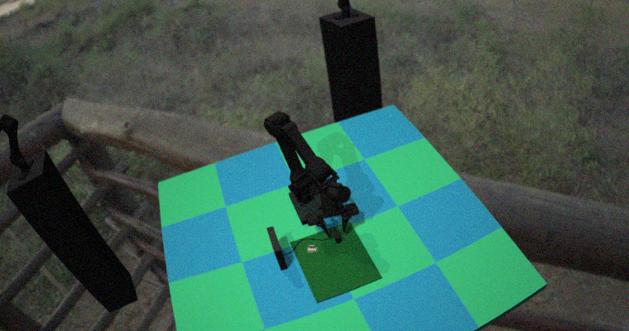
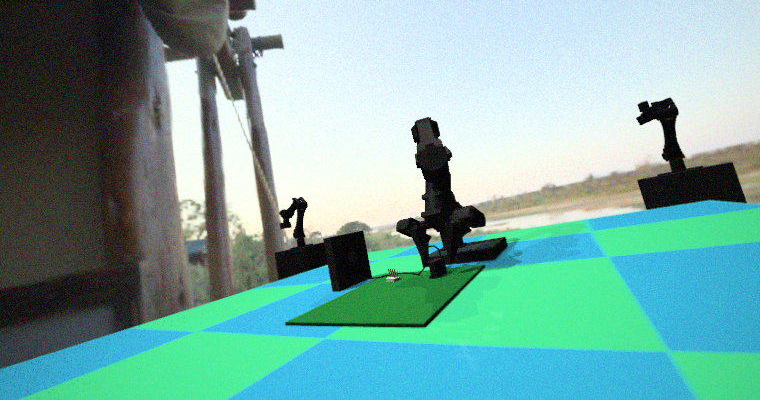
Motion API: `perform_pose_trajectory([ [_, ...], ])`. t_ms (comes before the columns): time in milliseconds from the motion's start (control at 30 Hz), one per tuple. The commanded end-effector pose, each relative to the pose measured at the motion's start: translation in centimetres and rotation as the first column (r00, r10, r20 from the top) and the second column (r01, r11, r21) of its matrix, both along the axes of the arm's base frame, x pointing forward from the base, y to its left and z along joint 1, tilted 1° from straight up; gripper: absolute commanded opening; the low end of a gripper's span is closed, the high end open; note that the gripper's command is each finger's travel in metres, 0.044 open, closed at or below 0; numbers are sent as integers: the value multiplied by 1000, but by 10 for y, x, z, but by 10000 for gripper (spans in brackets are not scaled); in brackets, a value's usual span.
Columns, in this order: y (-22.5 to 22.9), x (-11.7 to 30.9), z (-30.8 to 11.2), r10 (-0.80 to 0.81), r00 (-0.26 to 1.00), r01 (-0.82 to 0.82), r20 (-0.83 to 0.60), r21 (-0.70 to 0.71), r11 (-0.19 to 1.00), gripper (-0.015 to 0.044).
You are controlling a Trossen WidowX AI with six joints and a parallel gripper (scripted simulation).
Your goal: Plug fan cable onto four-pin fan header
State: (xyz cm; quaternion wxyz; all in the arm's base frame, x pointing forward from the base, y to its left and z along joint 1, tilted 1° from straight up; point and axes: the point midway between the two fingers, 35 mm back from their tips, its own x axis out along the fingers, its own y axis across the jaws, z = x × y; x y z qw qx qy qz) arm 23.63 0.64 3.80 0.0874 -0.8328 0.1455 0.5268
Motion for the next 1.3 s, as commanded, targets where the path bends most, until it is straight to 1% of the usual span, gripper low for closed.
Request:
perform_pose_trajectory([
  [0, 0, 0, 0, 0, 1000, 0, 1, 0, 1000, 178],
  [633, 0, 0, 0, 0, 1000, 0, 1, 0, 1000, 51],
  [700, 0, 1, 2, 0, 1000, 0, 1, 0, 1000, 0],
  [1267, 2, 2, 55, 5, 1000, -5, -3, 2, 1000, 0],
])
